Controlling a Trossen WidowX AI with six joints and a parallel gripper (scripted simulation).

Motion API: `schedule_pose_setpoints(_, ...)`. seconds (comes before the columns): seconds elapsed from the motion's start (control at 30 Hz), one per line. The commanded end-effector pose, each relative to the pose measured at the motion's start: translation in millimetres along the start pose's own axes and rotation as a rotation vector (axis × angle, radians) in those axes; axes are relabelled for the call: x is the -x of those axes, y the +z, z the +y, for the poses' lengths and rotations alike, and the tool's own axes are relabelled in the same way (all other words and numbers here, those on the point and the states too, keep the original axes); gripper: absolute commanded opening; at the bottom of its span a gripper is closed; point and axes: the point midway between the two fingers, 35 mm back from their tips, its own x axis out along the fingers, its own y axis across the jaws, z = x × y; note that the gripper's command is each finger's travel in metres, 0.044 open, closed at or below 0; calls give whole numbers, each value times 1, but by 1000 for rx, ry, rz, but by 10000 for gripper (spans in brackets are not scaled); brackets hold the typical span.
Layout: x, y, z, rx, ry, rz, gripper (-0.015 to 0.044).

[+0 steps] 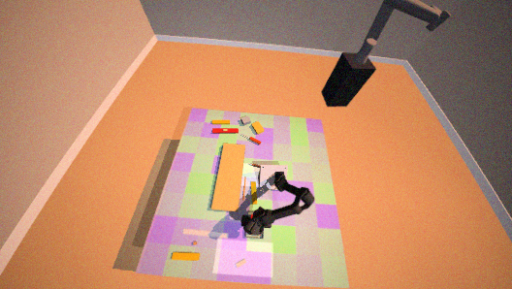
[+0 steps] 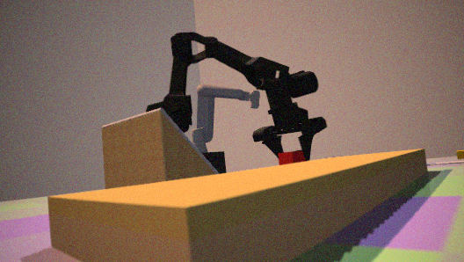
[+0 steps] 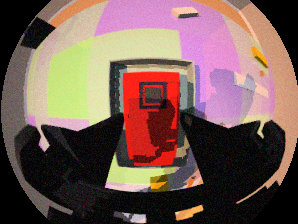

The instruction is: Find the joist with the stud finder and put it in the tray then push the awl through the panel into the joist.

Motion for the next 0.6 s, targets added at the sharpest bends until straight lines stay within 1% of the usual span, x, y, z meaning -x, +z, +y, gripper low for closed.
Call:
schedule_pose_setpoints(0.0,18,7,-4,12,-3,2,420)
schedule_pose_setpoints(0.03,27,9,-5,12,-2,5,440)
schedule_pose_setpoints(0.17,78,23,-2,9,-3,1,440)
schedule_pose_setpoints(0.2,85,25,0,8,-4,-2,440)
schedule_pose_setpoints(0.27,87,26,1,7,-4,-3,440)
schedule_pose_setpoints(0.3,72,17,-8,-14,-11,13,440)
schedule_pose_setpoints(0.37,71,1,-26,-87,-39,50,440)
schedule_pose_setpoints(0.57,79,-86,-91,-432,-144,202,440)
